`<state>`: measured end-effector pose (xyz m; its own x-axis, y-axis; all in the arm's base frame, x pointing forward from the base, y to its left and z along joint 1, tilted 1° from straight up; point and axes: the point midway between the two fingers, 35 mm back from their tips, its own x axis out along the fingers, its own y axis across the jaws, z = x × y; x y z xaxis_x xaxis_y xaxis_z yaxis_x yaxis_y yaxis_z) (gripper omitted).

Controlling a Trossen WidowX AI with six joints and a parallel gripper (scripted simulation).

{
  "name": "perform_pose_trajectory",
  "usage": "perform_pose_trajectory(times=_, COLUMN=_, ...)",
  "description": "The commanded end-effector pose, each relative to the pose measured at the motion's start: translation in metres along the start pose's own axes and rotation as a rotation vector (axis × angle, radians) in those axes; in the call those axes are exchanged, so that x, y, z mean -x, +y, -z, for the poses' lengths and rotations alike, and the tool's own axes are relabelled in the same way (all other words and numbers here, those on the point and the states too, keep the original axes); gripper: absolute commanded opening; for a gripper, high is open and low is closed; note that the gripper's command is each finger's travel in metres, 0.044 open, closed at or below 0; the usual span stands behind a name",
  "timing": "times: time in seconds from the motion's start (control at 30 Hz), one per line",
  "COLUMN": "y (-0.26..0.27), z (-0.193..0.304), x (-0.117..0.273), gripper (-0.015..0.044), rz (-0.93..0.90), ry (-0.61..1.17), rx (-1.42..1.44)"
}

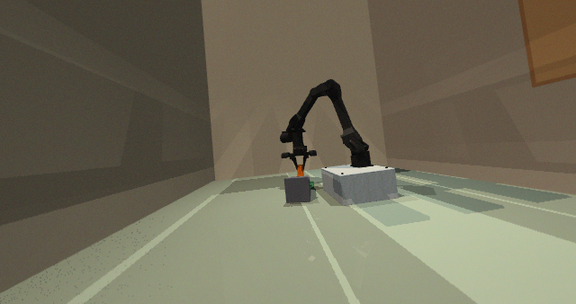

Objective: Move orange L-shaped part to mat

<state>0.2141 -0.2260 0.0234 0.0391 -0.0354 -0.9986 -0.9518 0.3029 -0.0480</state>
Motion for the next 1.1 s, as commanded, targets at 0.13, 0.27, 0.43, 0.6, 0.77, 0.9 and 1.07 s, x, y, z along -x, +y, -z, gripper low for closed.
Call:
perform_pose_trajectory(times=0.13, y=0.0022, z=-0.0015, x=-0.0048, gripper=0.0000, rz=-0.009, ry=-0.007, rx=0.003)
perform_pose_trajectory(times=0.27, y=0.0022, z=-0.0015, x=-0.0050, gripper=0.0000, rz=-0.009, ry=-0.007, rx=0.003)
perform_pose_trajectory(times=0.43, y=0.0022, z=-0.0015, x=-0.0051, gripper=0.0000, rz=-0.009, ry=-0.007, rx=0.003)
perform_pose_trajectory(times=0.6, y=0.0022, z=-0.0015, x=-0.0051, gripper=0.0000, rz=-0.009, ry=-0.007, rx=0.003)
perform_pose_trajectory(times=0.77, y=0.0019, z=-0.0010, x=-0.0042, gripper=0.0052, rz=-0.008, ry=-0.004, rx=0.000)
perform_pose_trajectory(times=0.9, y=0.0019, z=-0.0010, x=-0.0042, gripper=0.0157, rz=-0.008, ry=-0.004, rx=0.000)
perform_pose_trajectory(times=1.07, y=0.0007, z=-0.0004, x=0.0043, gripper=0.0289, rz=-0.008, ry=-0.005, rx=0.000)
